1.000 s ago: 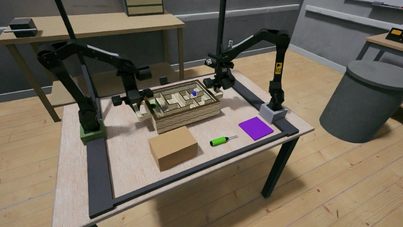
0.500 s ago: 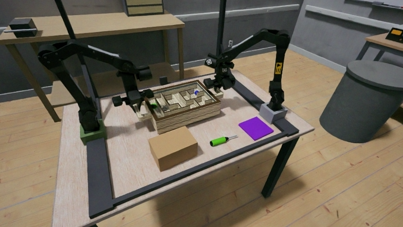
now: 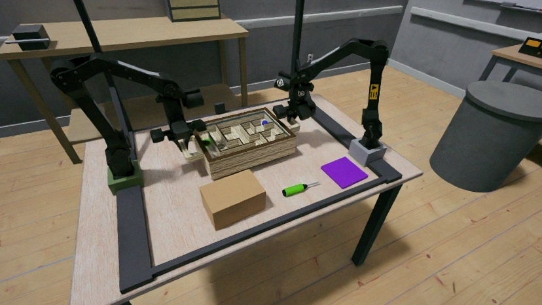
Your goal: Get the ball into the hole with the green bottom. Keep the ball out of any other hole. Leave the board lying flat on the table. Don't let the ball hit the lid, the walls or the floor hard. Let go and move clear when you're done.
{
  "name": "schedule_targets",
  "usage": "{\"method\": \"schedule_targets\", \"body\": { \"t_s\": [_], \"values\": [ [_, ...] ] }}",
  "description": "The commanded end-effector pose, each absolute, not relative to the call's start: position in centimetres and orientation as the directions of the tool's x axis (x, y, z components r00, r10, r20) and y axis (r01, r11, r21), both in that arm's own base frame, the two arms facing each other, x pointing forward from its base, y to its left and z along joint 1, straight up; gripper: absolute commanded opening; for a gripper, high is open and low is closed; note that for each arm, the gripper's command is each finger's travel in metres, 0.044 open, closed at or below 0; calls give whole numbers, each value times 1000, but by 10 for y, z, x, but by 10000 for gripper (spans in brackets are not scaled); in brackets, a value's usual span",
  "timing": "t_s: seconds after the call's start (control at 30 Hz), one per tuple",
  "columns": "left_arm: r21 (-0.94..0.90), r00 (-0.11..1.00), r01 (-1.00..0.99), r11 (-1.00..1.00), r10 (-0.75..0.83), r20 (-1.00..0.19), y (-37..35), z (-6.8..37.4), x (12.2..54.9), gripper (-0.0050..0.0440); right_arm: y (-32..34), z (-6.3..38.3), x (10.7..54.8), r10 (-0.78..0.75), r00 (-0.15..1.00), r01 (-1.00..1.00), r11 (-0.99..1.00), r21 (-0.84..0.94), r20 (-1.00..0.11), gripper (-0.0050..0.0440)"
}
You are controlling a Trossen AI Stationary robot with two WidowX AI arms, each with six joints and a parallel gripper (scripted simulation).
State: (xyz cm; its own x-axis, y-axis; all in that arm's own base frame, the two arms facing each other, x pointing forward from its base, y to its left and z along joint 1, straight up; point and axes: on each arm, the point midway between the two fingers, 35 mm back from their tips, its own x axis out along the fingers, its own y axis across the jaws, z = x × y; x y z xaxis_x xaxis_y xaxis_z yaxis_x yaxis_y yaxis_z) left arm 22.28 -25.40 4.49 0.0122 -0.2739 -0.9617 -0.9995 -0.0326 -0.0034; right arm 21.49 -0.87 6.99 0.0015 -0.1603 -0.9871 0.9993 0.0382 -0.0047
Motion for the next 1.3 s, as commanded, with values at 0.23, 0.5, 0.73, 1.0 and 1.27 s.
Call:
{"method": "schedule_targets", "body": {
  "t_s": [0.23, 0.5, 0.73, 1.0, 1.27],
  "values": [
    [-42, 47, -999, -21, -341, -939, -257, 53, 218, -50, -11, 86, 224, -128, 13, 999, 41, 7, -992, -50],
    [20, -13, -1000, -18, -324, -946, -263, 73, 229, -50, -10, 66, 214, -164, 79, 997, 39, 73, -983, -50],
    [36, -26, -999, -21, -339, -940, -261, 76, 231, -50, -11, 63, 213, -146, 89, 996, 38, 85, -985, -50],
    [-25, 31, -999, -23, -315, -949, -260, 58, 218, -50, -9, 83, 224, -164, 35, 999, 40, 29, -986, -50],
    [-46, 50, -999, -19, -351, -935, -258, 54, 217, -50, -11, 88, 226, -123, 16, 999, 41, 11, -992, -50]
  ]
}}
